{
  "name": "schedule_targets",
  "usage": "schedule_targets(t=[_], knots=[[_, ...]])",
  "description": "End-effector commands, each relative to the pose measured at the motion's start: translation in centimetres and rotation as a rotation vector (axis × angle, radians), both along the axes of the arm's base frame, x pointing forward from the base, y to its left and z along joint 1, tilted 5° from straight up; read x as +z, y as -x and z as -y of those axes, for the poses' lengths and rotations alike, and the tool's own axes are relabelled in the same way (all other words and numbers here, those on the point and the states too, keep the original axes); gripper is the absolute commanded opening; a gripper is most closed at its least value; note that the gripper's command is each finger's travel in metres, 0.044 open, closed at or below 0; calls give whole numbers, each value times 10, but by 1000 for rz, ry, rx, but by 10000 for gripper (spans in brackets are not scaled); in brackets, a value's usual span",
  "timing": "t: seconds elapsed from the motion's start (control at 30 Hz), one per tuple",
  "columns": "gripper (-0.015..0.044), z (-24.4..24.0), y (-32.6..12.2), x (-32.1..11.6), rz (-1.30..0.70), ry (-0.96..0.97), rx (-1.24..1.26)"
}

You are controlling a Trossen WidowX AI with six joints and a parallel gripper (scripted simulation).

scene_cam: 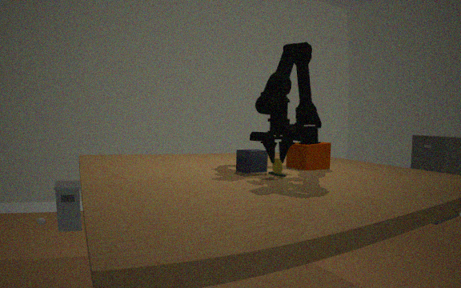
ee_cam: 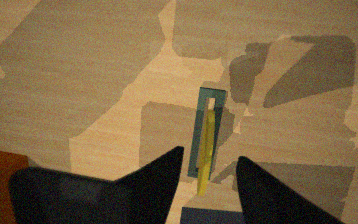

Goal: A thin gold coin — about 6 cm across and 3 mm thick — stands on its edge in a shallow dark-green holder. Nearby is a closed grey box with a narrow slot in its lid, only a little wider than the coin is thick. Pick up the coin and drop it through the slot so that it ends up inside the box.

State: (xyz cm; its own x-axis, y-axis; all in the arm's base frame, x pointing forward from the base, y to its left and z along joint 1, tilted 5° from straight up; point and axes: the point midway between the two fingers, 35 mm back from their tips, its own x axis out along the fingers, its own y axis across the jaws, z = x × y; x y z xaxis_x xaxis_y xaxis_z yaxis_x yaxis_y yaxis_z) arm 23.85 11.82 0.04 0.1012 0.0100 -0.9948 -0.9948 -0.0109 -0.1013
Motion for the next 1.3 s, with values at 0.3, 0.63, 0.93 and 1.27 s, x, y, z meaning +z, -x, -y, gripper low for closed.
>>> schedule_targets(t=[0.3,0.63,0.93,1.27], knots=[[161,2,-1,-21,1,6,2],[108,2,-1,-31,1,6,2],[0,2,-1,-31,1,6,2],[0,8,1,-30,-4,12,-46]])
